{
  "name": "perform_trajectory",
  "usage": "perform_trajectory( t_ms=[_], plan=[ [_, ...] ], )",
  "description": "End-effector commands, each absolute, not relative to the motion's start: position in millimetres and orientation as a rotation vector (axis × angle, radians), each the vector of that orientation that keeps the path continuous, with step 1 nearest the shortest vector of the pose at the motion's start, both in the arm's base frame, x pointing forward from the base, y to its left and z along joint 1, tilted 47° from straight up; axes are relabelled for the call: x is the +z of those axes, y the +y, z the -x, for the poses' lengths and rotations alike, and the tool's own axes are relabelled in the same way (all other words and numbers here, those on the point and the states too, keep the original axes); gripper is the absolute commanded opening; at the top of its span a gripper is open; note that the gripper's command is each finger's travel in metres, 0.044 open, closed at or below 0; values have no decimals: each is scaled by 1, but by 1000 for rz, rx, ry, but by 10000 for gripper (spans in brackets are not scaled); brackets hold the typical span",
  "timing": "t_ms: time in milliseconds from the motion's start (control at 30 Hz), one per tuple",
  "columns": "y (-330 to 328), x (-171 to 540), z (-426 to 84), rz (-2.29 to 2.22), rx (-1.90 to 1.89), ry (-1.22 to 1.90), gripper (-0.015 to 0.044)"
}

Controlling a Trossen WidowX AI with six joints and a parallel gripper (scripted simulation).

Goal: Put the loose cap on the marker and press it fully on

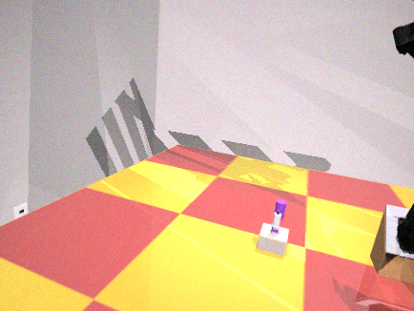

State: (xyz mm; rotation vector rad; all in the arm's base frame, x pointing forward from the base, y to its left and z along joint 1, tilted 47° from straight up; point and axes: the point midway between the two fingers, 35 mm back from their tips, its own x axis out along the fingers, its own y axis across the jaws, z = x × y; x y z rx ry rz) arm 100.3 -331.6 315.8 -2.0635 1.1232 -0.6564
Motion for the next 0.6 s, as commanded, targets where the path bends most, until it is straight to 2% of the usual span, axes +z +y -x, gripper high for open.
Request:
perform_trajectory(
  t_ms=[0, 300, 567],
  plan=[
    [-349, 260, -134, 1906, -409, 1090, 243],
    [-352, 169, -183, 1640, -7, 1025, 243],
    [-306, 57, -235, 1247, 510, 909, 243]
  ],
)
